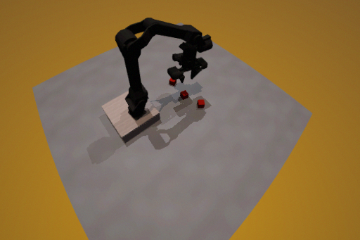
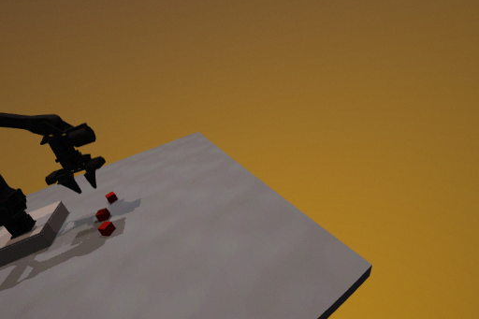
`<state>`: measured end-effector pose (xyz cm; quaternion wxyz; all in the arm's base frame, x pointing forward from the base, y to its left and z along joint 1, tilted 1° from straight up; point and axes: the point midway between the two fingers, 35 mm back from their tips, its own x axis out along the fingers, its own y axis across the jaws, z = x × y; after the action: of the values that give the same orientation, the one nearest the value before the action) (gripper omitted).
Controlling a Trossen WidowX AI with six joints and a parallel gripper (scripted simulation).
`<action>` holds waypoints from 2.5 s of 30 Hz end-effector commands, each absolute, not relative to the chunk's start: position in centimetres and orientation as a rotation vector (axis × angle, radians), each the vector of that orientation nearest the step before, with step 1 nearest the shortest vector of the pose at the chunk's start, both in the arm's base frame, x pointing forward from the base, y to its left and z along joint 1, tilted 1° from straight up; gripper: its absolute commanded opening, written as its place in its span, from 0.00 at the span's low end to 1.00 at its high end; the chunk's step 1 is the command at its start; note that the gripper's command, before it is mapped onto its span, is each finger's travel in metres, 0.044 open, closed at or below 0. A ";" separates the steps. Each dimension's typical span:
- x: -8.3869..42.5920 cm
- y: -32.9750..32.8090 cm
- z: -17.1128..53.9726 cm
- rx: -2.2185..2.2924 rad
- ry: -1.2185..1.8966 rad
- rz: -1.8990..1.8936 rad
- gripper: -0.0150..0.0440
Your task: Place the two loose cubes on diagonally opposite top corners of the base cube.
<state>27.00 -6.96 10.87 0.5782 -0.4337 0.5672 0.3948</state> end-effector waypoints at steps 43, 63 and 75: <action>27.2 -7.1 -0.6 -1.014 1.321 0.951 0.70; 27.5 -7.1 1.9 -1.015 1.320 0.950 0.43; 27.6 -7.1 5.5 -1.015 1.320 0.950 0.43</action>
<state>27.36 -7.11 3.94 0.5706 -0.4301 0.5678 0.4085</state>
